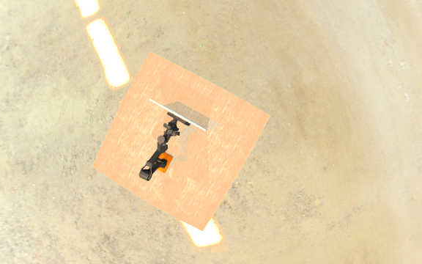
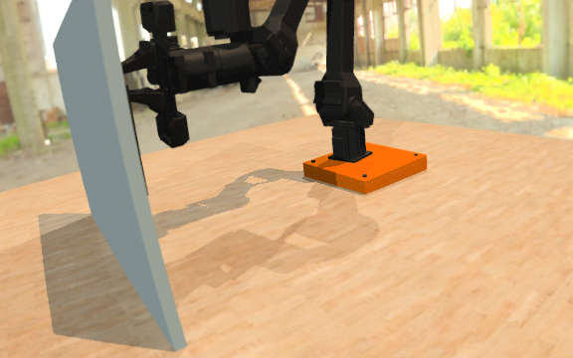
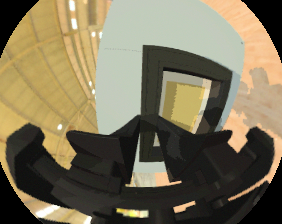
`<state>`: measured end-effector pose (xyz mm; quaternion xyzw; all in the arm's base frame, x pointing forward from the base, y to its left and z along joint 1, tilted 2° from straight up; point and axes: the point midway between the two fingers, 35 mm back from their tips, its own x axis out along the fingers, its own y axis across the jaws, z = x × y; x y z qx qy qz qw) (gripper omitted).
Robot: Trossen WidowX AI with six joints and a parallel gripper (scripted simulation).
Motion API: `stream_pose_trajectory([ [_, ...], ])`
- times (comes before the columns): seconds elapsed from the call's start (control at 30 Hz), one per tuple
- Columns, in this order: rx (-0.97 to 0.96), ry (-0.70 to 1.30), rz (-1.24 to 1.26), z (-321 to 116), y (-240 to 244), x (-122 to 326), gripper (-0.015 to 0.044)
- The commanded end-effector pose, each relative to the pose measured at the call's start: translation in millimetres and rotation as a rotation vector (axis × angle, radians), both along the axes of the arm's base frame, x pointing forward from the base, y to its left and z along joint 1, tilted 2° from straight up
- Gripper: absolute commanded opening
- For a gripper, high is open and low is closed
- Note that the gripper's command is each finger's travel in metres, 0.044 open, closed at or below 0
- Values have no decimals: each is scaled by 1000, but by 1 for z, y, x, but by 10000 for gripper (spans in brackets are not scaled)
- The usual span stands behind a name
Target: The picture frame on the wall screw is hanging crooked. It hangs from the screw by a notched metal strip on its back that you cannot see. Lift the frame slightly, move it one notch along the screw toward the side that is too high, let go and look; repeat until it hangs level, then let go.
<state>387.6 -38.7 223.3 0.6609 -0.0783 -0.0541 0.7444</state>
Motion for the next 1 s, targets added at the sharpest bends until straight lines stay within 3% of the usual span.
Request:
stream_pose_trajectory([
  [0.0,3,-13,4,2,0,0,0],
  [0.97,0,-4,0,-6,-1,0,0],
])
